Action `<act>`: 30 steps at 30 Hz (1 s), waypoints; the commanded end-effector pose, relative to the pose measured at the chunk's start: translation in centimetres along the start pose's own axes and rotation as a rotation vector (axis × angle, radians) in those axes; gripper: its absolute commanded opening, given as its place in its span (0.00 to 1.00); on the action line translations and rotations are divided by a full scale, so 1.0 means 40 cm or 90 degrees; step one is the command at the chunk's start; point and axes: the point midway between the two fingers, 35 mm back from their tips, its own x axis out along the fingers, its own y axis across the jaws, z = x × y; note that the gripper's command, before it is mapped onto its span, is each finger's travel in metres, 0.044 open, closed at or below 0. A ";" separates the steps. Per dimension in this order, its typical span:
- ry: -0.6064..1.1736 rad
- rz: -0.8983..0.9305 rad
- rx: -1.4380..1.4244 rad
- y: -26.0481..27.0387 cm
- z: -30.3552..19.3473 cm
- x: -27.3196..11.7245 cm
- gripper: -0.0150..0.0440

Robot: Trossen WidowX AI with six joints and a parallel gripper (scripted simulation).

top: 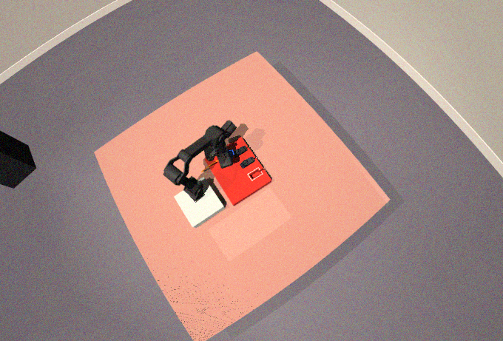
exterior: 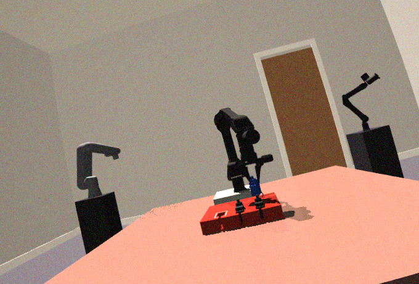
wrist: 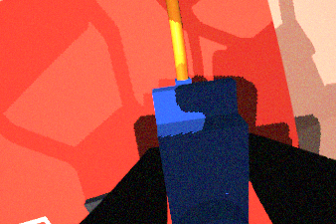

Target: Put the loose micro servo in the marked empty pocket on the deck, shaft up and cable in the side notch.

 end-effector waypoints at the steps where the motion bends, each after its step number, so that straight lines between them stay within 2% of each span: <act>1: 0.001 -0.004 0.081 0.005 -0.006 -0.003 0.25; 30: 0.001 -0.003 0.722 0.068 -0.037 -0.003 0.25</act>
